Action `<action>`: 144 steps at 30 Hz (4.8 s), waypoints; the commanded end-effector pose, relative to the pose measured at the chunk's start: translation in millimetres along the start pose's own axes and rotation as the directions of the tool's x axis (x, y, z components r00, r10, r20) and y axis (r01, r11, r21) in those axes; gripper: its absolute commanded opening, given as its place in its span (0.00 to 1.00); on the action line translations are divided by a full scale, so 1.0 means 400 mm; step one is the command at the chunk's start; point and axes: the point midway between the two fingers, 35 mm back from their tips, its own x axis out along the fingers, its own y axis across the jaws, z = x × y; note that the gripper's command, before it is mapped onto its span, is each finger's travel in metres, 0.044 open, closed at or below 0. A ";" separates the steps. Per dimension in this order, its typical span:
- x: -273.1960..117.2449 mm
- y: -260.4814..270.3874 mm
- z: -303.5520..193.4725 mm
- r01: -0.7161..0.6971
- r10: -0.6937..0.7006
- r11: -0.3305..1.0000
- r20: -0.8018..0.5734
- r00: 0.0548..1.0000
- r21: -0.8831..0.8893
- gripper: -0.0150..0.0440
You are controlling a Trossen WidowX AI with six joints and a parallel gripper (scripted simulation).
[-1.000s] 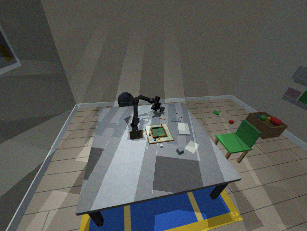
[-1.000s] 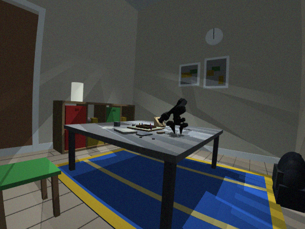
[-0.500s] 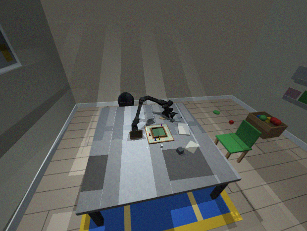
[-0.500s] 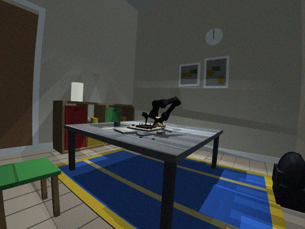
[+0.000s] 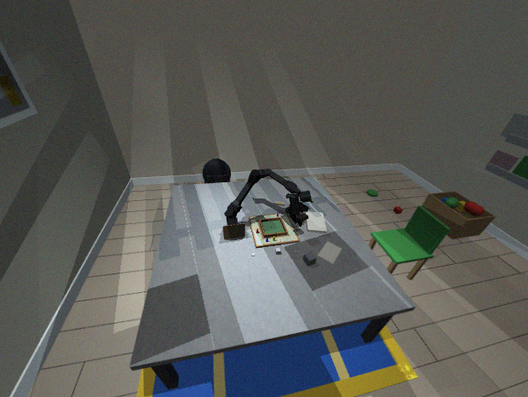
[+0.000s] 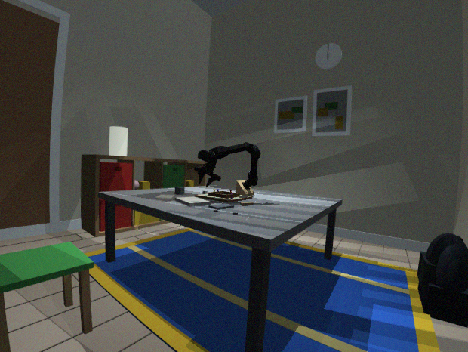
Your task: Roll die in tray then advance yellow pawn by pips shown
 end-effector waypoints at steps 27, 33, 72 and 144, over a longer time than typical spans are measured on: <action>0.110 -0.222 -0.478 -0.241 0.292 0.920 -0.130 0.948 0.308 0.72; 0.119 -0.220 -0.479 -0.241 0.292 0.920 -0.130 0.948 0.308 0.72; 0.118 -0.234 -0.468 -0.239 0.290 0.921 -0.130 0.948 0.308 0.25; -0.124 0.186 -0.296 0.184 0.300 -0.159 -0.130 0.945 0.970 0.25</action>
